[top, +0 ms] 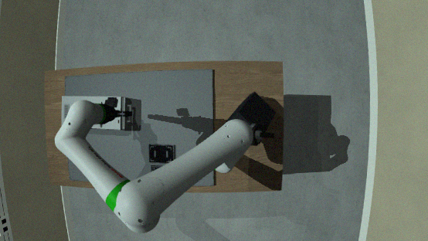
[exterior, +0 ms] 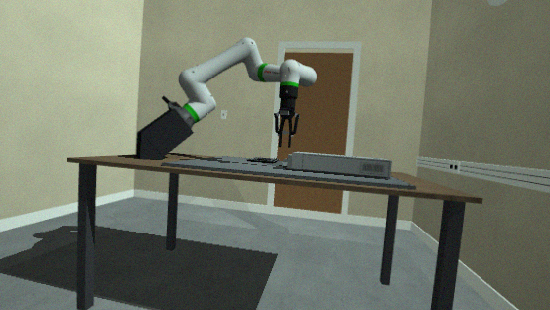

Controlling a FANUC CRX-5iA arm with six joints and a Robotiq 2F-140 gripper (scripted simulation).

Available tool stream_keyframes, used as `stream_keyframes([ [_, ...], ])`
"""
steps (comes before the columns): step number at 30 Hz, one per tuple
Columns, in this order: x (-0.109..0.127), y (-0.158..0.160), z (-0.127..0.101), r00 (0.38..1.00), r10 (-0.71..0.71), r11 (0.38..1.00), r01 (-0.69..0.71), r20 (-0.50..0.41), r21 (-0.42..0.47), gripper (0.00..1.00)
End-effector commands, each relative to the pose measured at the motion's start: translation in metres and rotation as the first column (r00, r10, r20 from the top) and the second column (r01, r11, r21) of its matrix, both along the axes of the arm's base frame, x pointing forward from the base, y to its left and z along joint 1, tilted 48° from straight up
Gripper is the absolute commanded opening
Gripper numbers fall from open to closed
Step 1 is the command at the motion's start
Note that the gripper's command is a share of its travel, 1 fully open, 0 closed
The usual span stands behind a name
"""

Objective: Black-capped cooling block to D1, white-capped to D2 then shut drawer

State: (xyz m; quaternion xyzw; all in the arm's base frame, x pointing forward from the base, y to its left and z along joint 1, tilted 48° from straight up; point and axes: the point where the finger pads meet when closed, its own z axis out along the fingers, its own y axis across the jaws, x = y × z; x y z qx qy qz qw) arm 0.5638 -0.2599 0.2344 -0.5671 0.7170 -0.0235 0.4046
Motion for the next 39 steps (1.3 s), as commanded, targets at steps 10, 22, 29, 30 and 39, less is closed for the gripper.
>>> stream_keyframes([
  [10,0.009,0.006,-0.009,1.000,-0.001,1.000,0.001,0.001,-0.001,0.34],
  [22,0.017,0.011,-0.018,1.000,-0.001,1.000,0.001,0.001,-0.001,0.34],
  [29,0.022,0.015,-0.024,1.000,-0.001,1.000,0.001,0.001,-0.001,0.34],
  [30,0.022,0.015,-0.024,1.000,-0.001,1.000,0.001,0.001,-0.001,0.34],
  [39,0.029,0.020,-0.032,1.000,-0.001,1.000,0.001,0.001,-0.001,0.34],
])
